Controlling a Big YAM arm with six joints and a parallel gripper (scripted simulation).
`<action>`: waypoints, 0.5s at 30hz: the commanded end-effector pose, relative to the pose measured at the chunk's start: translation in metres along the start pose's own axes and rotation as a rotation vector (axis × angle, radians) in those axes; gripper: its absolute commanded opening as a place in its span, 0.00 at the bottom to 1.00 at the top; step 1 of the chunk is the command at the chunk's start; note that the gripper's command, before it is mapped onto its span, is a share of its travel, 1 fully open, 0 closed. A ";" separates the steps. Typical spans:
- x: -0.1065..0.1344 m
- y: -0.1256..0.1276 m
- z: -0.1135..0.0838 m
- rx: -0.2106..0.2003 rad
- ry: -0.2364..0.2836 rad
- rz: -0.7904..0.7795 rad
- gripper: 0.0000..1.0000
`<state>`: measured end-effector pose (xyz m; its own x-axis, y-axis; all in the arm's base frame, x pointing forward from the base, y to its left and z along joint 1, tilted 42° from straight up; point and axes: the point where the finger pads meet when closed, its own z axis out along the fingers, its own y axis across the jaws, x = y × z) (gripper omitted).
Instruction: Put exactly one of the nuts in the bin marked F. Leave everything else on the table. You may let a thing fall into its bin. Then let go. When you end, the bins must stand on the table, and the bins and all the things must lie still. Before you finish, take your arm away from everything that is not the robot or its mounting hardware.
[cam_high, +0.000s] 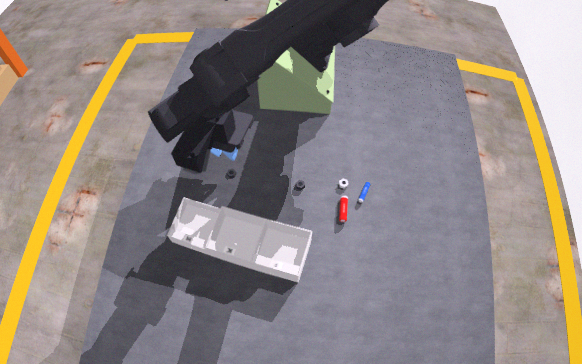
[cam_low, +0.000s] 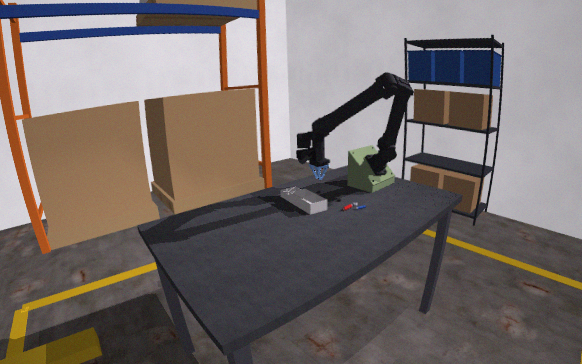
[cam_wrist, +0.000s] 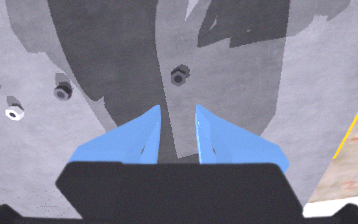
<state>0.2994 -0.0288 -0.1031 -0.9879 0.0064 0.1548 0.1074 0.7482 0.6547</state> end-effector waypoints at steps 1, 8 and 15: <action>-0.027 0.000 -0.012 0.017 -0.028 -0.021 0.30; -0.028 0.001 -0.015 0.020 -0.034 -0.025 0.30; -0.030 0.002 -0.018 0.022 -0.039 -0.028 0.30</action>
<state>0.3004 -0.0291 -0.1026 -0.9878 0.0067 0.1558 0.1083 0.7481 0.6547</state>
